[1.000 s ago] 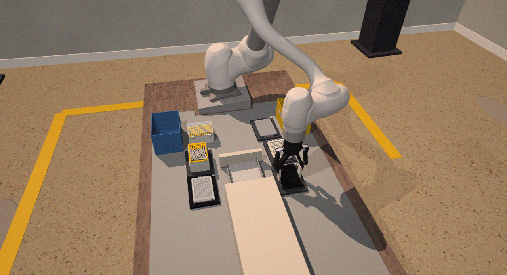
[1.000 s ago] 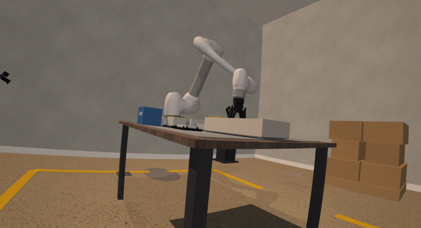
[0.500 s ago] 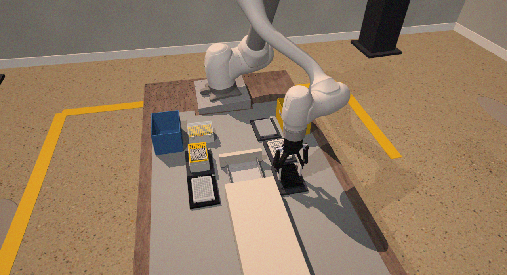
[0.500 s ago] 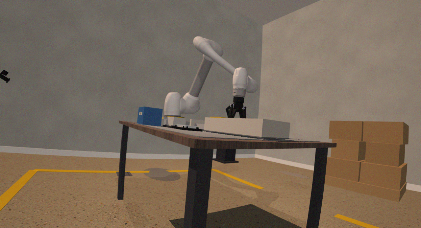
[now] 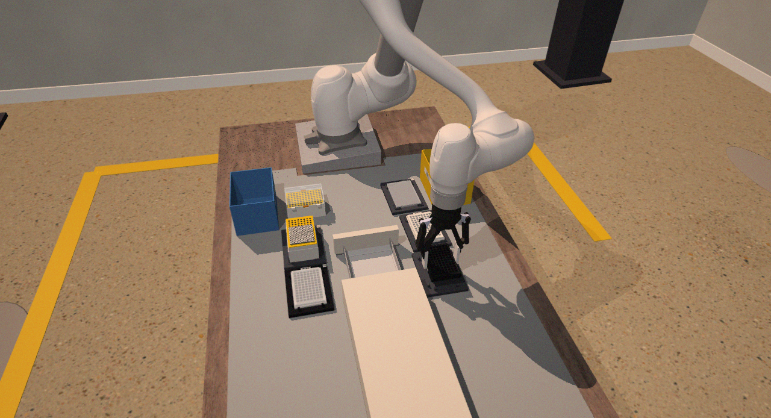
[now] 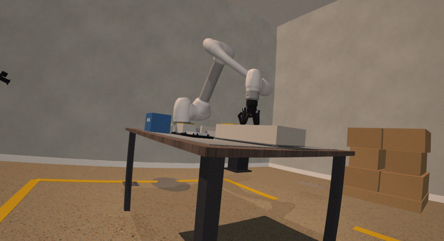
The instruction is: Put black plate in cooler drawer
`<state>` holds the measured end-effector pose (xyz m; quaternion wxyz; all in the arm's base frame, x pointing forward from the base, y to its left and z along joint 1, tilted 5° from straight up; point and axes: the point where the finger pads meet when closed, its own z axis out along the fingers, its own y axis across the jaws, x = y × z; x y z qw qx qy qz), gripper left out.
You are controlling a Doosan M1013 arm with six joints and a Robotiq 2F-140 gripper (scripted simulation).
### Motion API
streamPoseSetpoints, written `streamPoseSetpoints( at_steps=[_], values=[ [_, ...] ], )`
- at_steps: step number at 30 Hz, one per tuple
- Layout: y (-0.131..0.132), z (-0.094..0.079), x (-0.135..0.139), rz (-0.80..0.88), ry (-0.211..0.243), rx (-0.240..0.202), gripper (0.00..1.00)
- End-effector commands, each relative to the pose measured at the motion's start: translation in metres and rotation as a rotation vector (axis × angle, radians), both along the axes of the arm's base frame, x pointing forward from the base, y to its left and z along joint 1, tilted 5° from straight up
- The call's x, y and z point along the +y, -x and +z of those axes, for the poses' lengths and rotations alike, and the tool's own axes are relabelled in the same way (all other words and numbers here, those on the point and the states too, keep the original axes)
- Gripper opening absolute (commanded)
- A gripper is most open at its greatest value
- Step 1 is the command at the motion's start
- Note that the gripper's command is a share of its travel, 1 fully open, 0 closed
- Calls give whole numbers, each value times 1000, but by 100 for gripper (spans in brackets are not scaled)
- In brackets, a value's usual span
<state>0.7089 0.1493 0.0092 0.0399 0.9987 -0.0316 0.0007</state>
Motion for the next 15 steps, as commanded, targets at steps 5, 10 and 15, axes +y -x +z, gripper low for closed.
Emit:
streamPoseSetpoints(
  at_steps=[5,10,15],
  values=[
    [0,8,1,0,0,0,0],
    [0,12,1,0,0,0,0],
    [0,19,2,0,0,0,0]
  ],
)
